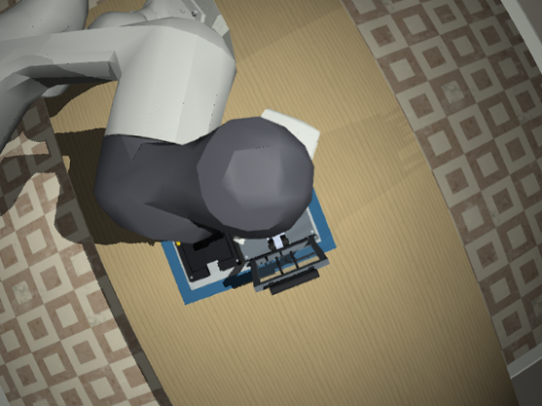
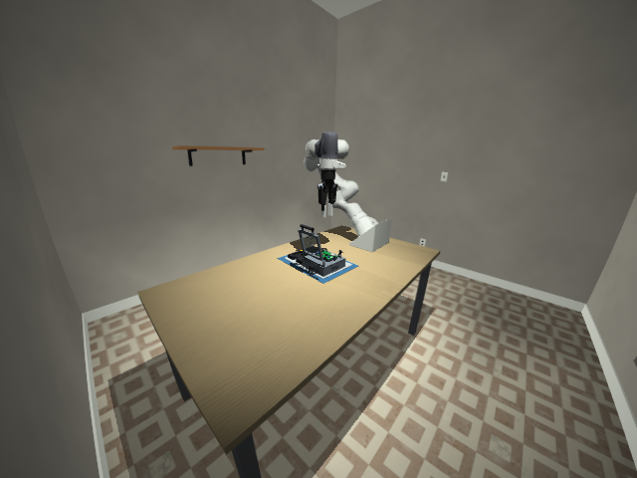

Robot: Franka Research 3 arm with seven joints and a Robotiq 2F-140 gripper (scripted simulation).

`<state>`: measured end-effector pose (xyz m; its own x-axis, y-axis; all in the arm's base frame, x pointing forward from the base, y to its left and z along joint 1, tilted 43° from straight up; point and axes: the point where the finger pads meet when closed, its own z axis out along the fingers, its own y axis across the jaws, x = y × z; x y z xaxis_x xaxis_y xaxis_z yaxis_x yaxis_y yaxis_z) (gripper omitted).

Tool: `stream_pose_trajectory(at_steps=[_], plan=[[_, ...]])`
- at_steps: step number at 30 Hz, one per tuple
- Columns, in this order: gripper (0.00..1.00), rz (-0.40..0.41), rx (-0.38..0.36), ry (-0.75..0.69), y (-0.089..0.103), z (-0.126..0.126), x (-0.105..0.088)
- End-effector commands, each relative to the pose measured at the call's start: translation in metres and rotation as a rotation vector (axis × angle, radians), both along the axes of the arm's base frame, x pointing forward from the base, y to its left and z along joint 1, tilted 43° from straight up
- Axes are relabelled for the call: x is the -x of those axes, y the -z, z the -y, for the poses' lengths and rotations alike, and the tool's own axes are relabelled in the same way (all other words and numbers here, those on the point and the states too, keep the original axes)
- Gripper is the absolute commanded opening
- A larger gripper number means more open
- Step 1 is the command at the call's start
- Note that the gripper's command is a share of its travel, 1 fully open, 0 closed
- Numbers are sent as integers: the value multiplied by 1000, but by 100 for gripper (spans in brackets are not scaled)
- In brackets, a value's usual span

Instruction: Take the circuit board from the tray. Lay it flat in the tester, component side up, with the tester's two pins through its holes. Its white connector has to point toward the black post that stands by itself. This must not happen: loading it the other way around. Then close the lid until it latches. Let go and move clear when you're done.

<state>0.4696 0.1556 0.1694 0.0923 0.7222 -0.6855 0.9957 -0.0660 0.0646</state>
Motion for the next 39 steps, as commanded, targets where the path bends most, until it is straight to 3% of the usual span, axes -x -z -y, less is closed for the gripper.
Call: stream_pose_trajectory(at_steps=[1,19,39], plan=[[30,-6,-1,-4,0,-2,1],[30,-6,-1,-4,-1,-1,-9],[30,-6,-1,-4,-6,5,-107]])
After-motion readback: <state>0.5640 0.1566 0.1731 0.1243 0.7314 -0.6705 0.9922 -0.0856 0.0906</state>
